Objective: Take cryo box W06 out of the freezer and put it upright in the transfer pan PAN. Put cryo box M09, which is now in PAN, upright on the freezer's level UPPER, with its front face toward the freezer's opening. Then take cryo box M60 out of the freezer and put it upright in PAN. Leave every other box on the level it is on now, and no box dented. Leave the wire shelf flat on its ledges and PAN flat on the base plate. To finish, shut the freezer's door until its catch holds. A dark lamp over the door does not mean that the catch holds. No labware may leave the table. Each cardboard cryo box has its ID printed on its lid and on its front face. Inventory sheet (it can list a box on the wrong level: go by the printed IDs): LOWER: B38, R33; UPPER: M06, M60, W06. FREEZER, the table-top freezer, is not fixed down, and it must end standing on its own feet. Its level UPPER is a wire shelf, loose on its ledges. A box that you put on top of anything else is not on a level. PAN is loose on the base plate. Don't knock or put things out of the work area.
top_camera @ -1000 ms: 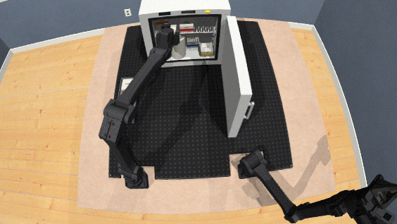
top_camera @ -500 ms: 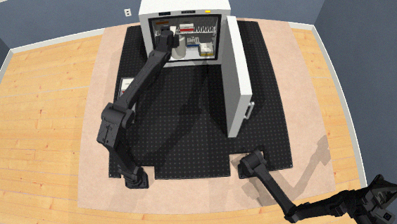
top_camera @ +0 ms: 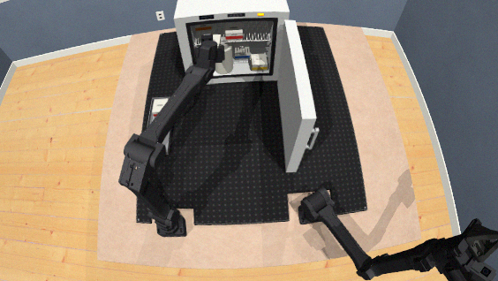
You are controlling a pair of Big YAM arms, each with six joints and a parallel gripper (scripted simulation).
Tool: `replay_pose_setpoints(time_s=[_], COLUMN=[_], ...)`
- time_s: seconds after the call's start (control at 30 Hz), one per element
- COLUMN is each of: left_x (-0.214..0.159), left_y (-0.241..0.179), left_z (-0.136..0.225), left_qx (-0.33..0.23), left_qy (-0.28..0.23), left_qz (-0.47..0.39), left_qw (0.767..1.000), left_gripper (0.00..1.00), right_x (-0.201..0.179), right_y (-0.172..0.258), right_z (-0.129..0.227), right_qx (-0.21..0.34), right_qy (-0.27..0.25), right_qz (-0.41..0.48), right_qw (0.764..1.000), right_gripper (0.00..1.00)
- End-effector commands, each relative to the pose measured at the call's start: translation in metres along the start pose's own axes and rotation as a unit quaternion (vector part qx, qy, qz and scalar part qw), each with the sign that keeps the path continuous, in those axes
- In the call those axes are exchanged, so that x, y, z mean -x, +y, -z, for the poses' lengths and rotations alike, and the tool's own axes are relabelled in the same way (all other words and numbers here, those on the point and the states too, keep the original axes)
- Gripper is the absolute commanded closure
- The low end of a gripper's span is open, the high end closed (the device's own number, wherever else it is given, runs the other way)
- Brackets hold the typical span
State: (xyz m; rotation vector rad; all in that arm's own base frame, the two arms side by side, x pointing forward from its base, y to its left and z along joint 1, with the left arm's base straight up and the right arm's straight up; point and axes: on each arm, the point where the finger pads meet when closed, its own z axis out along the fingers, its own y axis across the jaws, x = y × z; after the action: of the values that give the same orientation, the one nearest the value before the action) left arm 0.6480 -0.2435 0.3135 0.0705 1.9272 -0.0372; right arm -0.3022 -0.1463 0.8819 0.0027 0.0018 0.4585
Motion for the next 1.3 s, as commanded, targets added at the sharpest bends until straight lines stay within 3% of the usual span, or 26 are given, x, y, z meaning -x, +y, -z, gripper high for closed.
replay_pose_setpoints(time_s=[0.0,1.27], left_x=[0.025,0.003], left_y=[-0.006,-0.003], left_z=[0.018,0.07], left_qx=[-0.006,-0.007], left_qy=[-0.03,-0.028], left_qz=[0.018,0.018], left_qw=[0.999,0.999], left_gripper=[0.23,0.23], right_x=[-0.014,-0.014], right_y=[0.0,0.0], right_z=[-0.003,-0.003], right_qx=[0.001,0.001], right_qy=[0.015,0.015], right_qz=[0.005,0.005], right_qw=[1.0,1.0], right_gripper=[1.0,1.0])
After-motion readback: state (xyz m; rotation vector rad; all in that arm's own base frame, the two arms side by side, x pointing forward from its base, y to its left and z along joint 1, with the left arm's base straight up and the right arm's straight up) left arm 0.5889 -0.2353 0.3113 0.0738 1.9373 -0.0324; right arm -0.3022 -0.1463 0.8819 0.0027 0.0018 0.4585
